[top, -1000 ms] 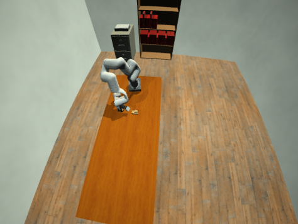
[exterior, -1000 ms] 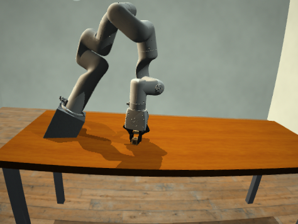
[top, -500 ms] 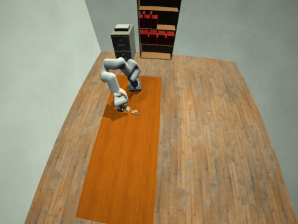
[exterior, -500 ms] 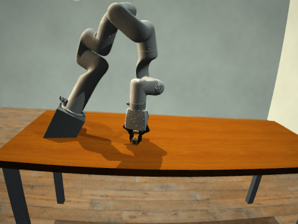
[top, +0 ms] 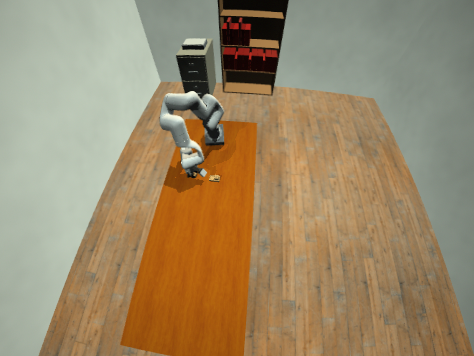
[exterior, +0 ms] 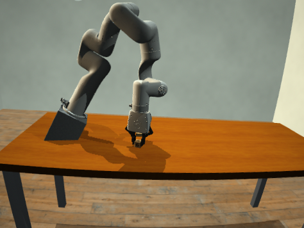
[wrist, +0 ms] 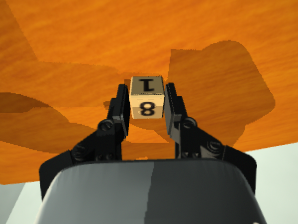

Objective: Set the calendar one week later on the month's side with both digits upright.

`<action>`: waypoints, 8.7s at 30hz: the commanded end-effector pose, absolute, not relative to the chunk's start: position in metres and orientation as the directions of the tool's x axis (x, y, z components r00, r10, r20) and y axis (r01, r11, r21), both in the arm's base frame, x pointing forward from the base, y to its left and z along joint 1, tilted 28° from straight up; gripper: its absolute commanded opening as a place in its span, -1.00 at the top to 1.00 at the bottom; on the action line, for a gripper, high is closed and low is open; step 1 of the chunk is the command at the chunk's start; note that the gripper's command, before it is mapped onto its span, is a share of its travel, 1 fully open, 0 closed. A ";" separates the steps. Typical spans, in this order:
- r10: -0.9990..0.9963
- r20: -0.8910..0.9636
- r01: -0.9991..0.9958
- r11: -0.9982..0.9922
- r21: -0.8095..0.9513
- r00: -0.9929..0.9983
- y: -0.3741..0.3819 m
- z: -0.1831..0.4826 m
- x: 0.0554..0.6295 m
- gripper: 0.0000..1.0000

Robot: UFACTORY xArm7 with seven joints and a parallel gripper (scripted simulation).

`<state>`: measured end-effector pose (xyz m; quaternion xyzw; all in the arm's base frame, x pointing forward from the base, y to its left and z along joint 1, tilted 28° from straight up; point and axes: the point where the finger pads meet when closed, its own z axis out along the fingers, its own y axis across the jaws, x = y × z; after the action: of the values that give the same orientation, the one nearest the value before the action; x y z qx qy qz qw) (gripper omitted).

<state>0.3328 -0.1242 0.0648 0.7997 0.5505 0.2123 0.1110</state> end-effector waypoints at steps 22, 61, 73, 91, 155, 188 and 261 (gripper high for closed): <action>0.928 0.217 0.833 -0.369 0.412 0.304 -0.125 0.067 0.332 0.05; 0.928 0.217 0.833 -0.369 0.412 0.304 -0.130 0.145 0.292 -1.00; 0.928 0.216 0.833 -0.368 0.412 0.303 -0.130 0.145 0.291 -1.00; 0.995 0.023 0.887 0.075 0.456 -0.096 -0.129 0.144 0.288 -1.00; -0.636 -0.382 -0.590 0.769 -0.245 -0.670 -0.129 0.136 0.292 -1.00; -0.927 -0.217 -0.832 0.371 -0.412 -0.306 -0.127 0.134 0.298 0.05; -0.927 -0.218 -0.832 0.371 -0.412 -0.306 -0.126 0.096 0.317 0.05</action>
<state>0.3155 -0.1256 0.0978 -0.5498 0.8003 -0.1102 0.2124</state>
